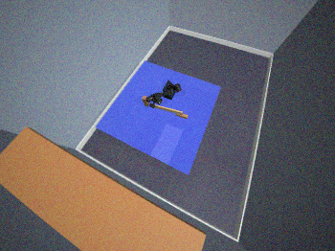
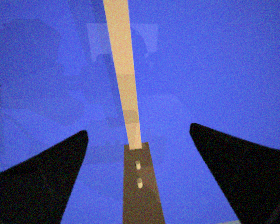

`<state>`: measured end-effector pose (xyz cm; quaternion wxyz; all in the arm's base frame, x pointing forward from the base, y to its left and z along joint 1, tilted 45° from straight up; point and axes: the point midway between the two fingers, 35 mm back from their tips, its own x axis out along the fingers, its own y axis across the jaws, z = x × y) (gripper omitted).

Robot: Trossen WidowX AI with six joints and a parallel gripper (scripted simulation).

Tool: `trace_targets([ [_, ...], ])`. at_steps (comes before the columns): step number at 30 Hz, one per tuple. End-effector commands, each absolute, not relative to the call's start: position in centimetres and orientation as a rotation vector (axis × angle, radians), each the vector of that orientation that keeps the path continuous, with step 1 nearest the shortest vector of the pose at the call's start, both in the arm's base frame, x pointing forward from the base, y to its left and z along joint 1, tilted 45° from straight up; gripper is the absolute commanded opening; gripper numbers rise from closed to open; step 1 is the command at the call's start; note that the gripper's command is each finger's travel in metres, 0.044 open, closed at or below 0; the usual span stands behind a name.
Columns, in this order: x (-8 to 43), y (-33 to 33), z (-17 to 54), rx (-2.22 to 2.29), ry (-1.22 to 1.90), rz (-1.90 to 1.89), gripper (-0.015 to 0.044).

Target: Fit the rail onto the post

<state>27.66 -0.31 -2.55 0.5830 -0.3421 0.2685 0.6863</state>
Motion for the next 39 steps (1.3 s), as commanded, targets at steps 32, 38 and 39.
trace_targets([
  [32, 26.4, 3.7, -7.4, -0.748, 0.503, 1.661, 0.0440],
  [38, 26.3, 4.4, -8.1, -0.748, 0.502, 1.662, 0.0440],
  [39, 26.3, 4.5, -8.2, -0.747, 0.502, 1.662, 0.0440],
])
